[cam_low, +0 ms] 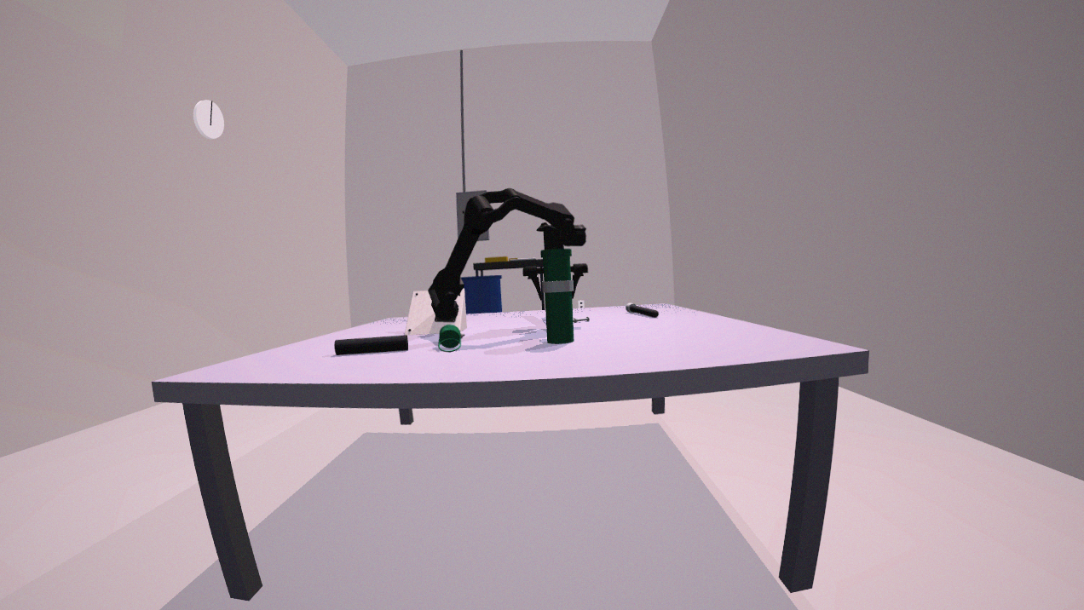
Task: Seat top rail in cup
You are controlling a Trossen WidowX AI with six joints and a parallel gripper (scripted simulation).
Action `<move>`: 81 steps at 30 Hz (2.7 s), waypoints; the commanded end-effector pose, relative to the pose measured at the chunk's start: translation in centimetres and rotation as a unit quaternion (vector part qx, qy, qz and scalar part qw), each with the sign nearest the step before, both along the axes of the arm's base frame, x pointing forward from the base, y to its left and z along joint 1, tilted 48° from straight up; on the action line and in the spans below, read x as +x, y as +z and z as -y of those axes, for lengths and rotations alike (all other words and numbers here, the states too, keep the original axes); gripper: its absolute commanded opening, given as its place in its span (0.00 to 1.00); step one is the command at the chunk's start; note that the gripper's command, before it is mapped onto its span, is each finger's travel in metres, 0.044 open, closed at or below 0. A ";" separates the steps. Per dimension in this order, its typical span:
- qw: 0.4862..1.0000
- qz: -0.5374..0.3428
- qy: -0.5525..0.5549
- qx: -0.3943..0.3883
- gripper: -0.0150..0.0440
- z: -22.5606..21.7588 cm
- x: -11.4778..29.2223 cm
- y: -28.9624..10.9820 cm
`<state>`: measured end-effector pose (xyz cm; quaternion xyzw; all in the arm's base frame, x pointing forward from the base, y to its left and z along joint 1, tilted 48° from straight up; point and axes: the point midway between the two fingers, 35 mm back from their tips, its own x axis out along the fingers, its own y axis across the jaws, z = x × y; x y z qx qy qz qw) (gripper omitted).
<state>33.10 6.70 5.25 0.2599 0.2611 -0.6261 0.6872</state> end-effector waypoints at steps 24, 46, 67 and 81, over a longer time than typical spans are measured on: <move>1.000 -0.002 0.000 -0.004 1.00 3.4 0.2 -2.9; 1.000 -0.002 0.000 -0.003 0.38 3.3 0.2 -2.9; 0.984 0.083 0.044 -0.149 0.25 0.6 -0.3 4.3; 0.986 0.076 0.041 -0.140 0.25 0.6 -0.4 3.8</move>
